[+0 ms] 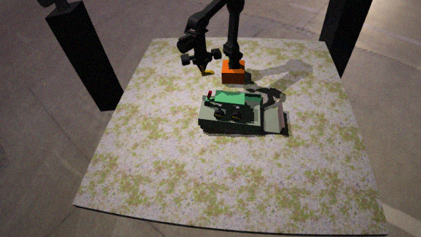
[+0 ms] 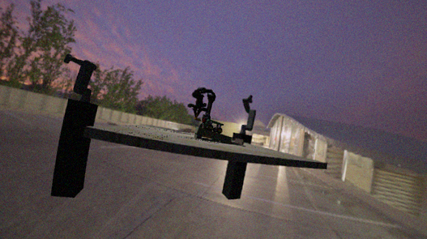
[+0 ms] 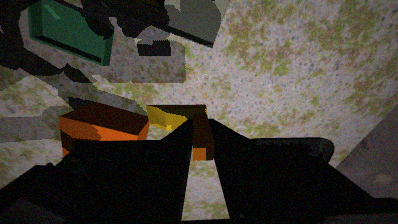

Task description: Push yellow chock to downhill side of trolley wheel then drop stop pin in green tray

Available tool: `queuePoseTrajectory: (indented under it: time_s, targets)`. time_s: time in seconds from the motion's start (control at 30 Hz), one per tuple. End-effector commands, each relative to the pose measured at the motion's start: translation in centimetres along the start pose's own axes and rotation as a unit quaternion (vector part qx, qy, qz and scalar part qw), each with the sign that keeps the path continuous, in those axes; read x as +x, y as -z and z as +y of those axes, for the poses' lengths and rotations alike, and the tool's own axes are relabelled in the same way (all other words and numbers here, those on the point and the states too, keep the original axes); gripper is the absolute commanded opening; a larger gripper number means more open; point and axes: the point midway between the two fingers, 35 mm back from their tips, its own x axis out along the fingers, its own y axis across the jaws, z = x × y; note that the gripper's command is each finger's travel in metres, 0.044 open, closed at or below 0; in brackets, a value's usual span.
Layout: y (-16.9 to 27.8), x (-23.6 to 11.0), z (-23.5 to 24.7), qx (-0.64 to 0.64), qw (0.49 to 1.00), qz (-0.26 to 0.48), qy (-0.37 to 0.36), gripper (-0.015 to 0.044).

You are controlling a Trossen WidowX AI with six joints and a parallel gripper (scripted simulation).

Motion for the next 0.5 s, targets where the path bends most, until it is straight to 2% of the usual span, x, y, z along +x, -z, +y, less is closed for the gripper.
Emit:
queuePoseTrajectory:
  time_s: [0.0,0.47]
  targets:
    - [-0.01,0.07,0.07,-0.058,0.998,-0.001,-0.002,0.0]
    - [-0.02,0.07,0.06,-0.292,0.956,-0.001,-0.004,0.0]
